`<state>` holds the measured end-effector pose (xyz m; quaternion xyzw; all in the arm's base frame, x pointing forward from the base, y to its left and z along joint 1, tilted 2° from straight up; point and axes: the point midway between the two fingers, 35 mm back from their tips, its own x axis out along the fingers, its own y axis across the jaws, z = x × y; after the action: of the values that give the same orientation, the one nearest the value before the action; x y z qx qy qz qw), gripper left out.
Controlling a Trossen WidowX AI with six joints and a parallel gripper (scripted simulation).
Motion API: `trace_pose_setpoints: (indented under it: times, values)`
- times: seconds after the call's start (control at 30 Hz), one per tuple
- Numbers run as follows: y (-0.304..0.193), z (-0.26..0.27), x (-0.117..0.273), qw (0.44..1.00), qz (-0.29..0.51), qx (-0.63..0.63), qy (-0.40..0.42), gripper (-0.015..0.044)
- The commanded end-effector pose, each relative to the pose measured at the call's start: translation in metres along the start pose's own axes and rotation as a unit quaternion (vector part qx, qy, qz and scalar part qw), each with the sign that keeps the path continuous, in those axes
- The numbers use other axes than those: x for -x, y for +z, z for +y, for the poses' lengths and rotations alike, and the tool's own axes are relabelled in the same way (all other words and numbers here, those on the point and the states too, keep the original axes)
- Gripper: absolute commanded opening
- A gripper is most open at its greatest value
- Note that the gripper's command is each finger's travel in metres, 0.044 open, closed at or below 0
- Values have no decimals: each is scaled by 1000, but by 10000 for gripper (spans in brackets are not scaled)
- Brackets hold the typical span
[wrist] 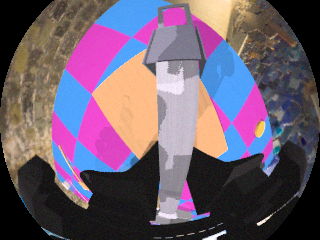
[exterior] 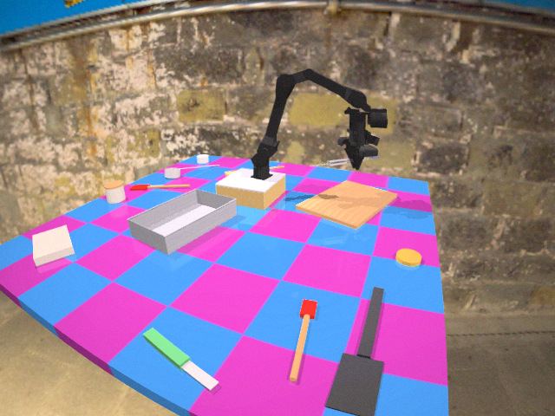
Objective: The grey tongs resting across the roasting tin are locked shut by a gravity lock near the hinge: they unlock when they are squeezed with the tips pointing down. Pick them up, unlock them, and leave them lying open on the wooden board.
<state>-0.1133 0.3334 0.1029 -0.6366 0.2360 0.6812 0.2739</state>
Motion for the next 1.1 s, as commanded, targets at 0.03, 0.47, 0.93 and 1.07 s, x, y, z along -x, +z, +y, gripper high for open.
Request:
trace_pose_setpoints:
  times: [0.03,0.47,0.93,1.07]
  values:
    - [1,0,3,1000,24,14,-9,-150]
    - [2,0,-5,1000,24,13,-9,-150]
    - [2,-1,-28,1000,24,13,-9,-150]
    - [2,-2,-34,1000,24,13,-9,-150]
